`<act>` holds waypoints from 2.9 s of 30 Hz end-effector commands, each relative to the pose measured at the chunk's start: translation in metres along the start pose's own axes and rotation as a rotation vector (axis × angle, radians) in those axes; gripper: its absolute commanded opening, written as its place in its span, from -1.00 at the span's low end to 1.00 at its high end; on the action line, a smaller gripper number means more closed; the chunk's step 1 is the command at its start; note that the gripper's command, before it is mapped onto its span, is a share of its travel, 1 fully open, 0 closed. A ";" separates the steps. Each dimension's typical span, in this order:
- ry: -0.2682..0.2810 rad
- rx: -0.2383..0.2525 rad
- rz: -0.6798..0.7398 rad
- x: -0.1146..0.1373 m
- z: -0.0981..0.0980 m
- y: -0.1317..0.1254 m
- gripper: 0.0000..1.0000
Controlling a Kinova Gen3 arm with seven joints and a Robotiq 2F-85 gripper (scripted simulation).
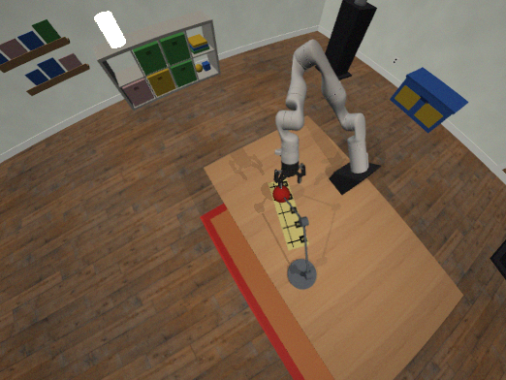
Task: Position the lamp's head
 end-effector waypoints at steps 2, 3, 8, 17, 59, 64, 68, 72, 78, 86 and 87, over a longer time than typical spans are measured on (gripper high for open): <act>-0.001 0.002 -0.001 -0.001 -0.001 0.000 1.00; -0.001 0.002 -0.001 -0.001 -0.001 0.000 1.00; -0.002 0.002 -0.001 -0.001 -0.001 0.000 1.00; -0.002 0.002 -0.001 -0.001 -0.001 0.000 1.00; 0.113 0.035 0.027 -0.014 0.038 -0.006 1.00; 0.112 0.036 0.026 -0.013 0.045 -0.007 1.00; 0.111 0.038 0.025 -0.013 0.055 -0.007 1.00; 0.111 0.039 0.024 -0.013 0.064 -0.008 1.00; 0.110 0.041 0.023 -0.012 0.074 -0.008 1.00; 0.108 0.044 0.022 -0.011 0.093 -0.010 1.00; 0.108 0.044 0.021 -0.011 0.096 -0.010 1.00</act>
Point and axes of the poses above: the point where the finger pads meet when closed, its own z axis out along the fingers, its own y axis across the jaws, x = y × z, the point moved 6 cm from there along -z, back along the fingers, and after that the axes turned 2 degrees about z, right-handed, at the moved point
